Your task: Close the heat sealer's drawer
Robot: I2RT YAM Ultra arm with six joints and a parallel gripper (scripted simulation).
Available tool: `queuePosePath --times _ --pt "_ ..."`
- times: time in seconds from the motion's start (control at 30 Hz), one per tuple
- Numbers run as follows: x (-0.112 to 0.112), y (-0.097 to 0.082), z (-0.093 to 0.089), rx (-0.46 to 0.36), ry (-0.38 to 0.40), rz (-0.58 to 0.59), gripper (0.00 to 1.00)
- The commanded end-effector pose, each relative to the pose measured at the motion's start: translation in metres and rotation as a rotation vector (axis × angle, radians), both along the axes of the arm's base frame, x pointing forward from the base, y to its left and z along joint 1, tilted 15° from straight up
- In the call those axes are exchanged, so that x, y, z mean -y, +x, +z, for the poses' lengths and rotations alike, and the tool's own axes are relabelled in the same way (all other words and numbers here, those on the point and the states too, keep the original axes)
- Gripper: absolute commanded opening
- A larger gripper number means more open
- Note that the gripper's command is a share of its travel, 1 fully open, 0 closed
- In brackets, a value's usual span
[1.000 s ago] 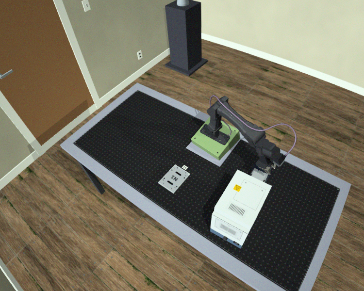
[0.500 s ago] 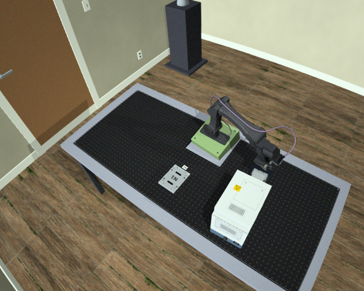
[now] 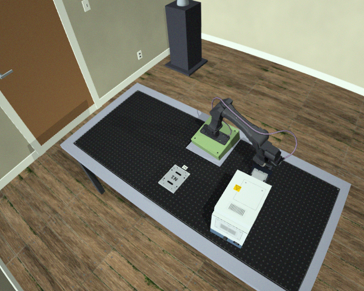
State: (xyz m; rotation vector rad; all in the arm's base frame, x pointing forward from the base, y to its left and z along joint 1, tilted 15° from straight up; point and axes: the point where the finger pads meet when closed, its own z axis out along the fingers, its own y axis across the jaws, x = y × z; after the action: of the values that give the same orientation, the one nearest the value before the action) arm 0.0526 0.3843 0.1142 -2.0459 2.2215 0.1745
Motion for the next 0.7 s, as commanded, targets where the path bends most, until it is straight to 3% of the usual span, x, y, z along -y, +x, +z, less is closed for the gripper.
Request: queuePosePath --times 0.0,0.03,0.07,0.13,0.33,0.4,0.5,0.63,0.67 --pt "0.013 -0.017 0.0 -0.017 0.007 0.014 0.45" --pt "0.022 -0.019 -0.003 -0.03 -0.051 0.014 0.45" --pt "0.015 -0.019 -0.005 -0.039 -0.076 0.014 0.45" --pt "0.021 -0.023 -0.009 -0.055 -0.131 0.014 0.45" --pt "0.038 -0.03 -0.015 -0.053 -0.112 0.014 0.45" --pt "0.049 -0.037 -0.016 -0.068 -0.154 0.017 0.45" --pt "0.042 -0.045 -0.005 0.008 -0.132 0.069 0.45" --pt "0.047 -0.051 -0.008 0.007 -0.147 0.069 0.45" --pt "0.038 -0.05 -0.015 0.038 -0.167 0.08 0.45"
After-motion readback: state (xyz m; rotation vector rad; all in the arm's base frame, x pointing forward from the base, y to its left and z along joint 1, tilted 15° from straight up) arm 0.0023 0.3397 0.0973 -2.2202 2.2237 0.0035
